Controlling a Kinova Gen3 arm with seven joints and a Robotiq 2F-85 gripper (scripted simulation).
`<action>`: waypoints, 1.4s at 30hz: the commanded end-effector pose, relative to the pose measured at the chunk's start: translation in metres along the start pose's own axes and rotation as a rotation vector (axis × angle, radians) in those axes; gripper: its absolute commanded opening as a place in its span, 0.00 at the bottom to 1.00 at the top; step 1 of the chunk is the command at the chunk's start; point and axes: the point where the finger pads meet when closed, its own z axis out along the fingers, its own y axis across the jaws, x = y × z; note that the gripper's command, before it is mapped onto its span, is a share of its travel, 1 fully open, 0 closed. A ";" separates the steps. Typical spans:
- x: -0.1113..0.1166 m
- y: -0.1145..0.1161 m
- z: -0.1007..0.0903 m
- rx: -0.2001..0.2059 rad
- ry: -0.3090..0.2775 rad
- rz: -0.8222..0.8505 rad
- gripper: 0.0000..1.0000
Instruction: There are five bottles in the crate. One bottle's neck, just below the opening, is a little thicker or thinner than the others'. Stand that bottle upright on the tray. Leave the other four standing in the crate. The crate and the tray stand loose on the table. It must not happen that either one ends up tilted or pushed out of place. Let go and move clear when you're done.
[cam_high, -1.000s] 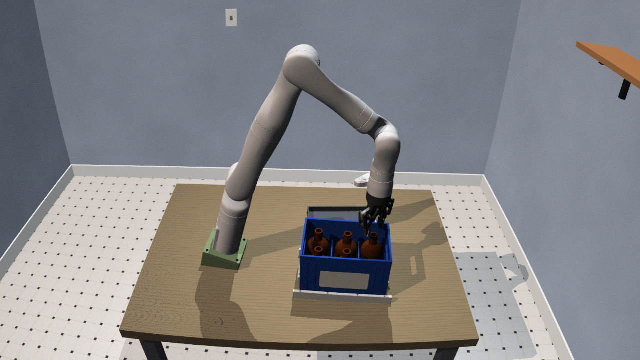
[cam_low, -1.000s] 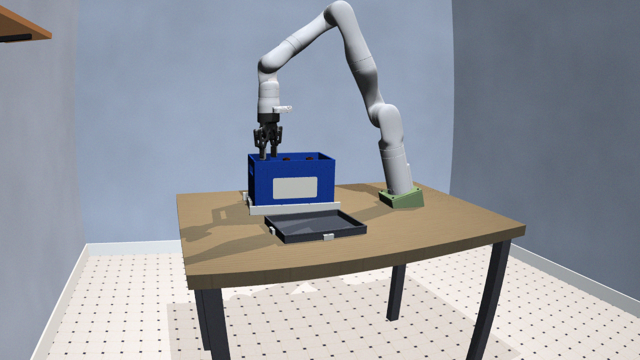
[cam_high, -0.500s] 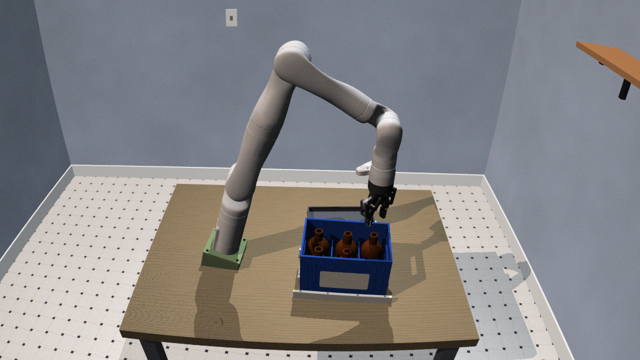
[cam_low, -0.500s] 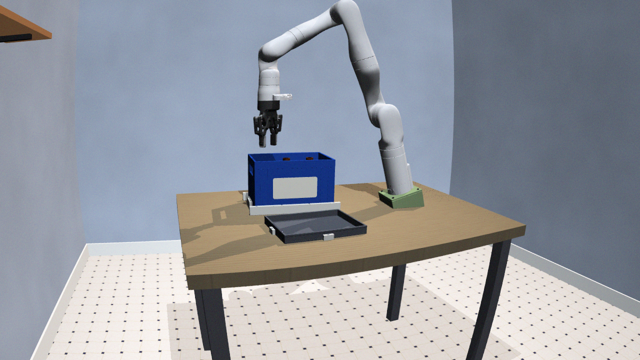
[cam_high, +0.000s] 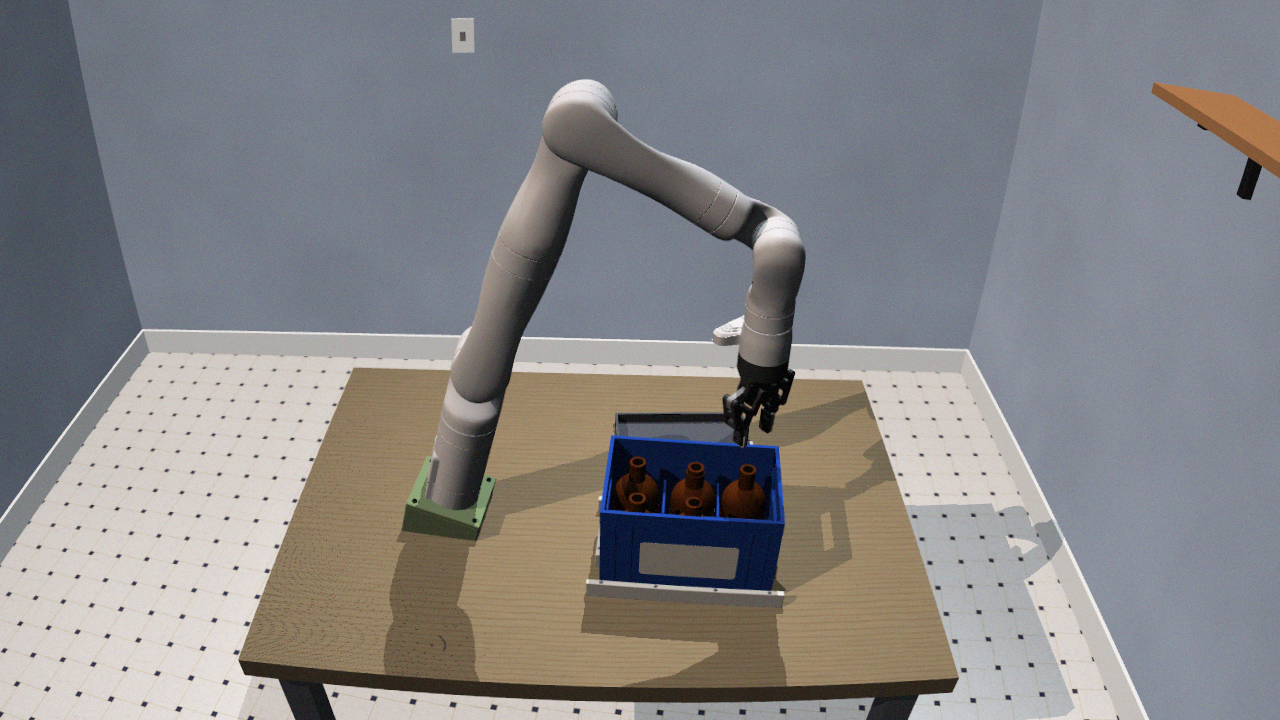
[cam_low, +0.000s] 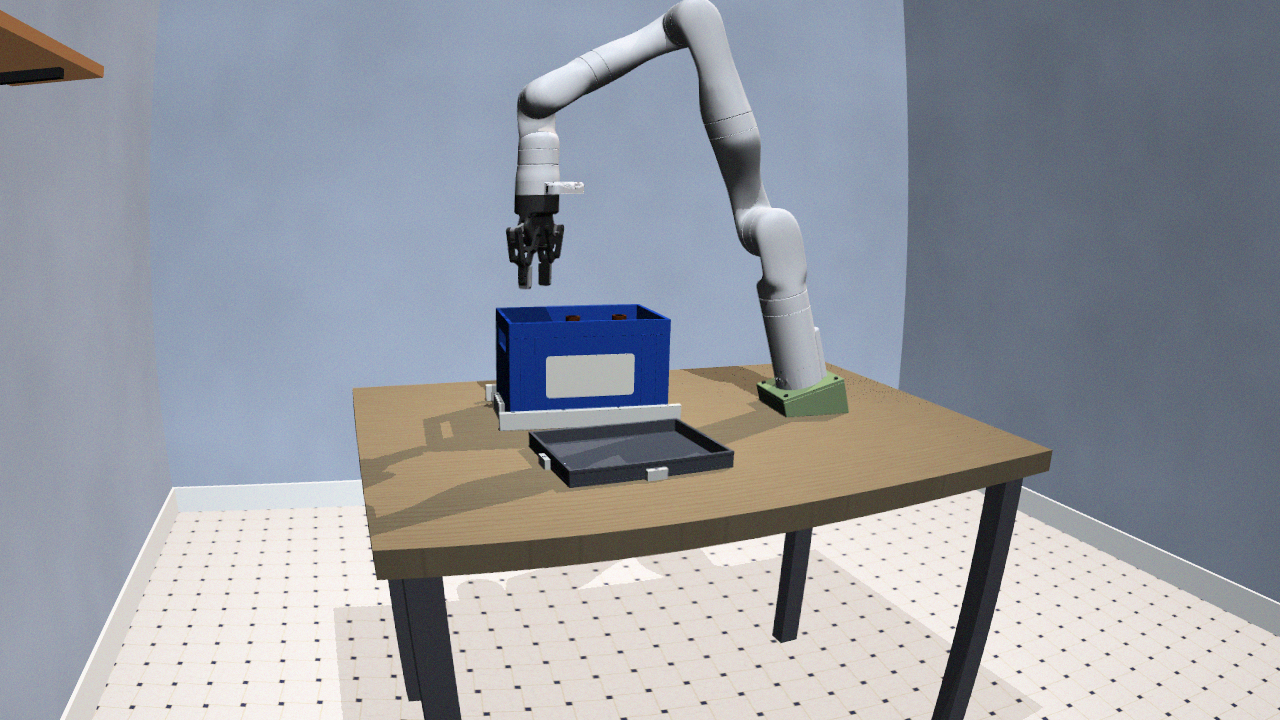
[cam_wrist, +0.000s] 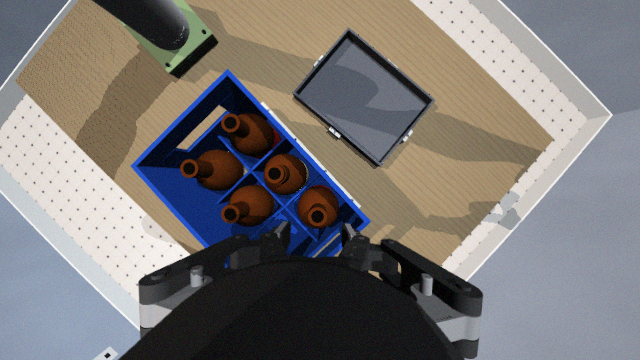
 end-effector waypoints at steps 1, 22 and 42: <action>0.000 0.000 -0.001 -0.001 -0.001 0.000 0.00; 0.000 0.000 -0.001 -0.001 -0.001 0.000 0.00; 0.020 -0.107 -0.006 0.011 -0.009 -0.001 0.00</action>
